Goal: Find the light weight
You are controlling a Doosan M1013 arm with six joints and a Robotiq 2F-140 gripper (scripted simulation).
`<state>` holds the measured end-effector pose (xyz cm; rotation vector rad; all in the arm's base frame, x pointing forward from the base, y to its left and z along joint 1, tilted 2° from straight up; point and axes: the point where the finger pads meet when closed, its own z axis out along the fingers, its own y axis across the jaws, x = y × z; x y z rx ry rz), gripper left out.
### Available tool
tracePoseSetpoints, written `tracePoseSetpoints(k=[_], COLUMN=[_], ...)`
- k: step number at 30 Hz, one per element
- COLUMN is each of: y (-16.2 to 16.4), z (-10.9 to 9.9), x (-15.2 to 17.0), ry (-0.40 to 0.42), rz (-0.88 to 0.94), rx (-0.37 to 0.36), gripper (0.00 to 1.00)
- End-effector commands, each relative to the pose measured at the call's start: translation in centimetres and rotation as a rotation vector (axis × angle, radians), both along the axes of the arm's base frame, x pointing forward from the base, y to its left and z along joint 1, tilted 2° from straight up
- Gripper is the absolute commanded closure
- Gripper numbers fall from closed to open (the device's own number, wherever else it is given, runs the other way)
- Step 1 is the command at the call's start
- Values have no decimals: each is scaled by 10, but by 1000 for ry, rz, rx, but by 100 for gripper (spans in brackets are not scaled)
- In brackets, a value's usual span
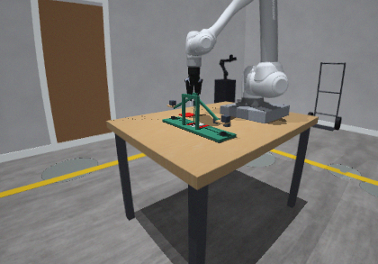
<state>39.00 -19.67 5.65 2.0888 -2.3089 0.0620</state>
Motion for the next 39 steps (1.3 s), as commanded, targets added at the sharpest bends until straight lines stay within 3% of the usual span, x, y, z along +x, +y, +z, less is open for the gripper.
tracePoseSetpoints(k=[1,4,21,39], y=[-38,-65,-65,-66], z=[4,8,5,-43], x=[0,-3,-3,-2], ry=[-2,-1,-1,-1], rz=[45,74,74,74], rx=[12,11,11,11], gripper=[76,76,76,76])
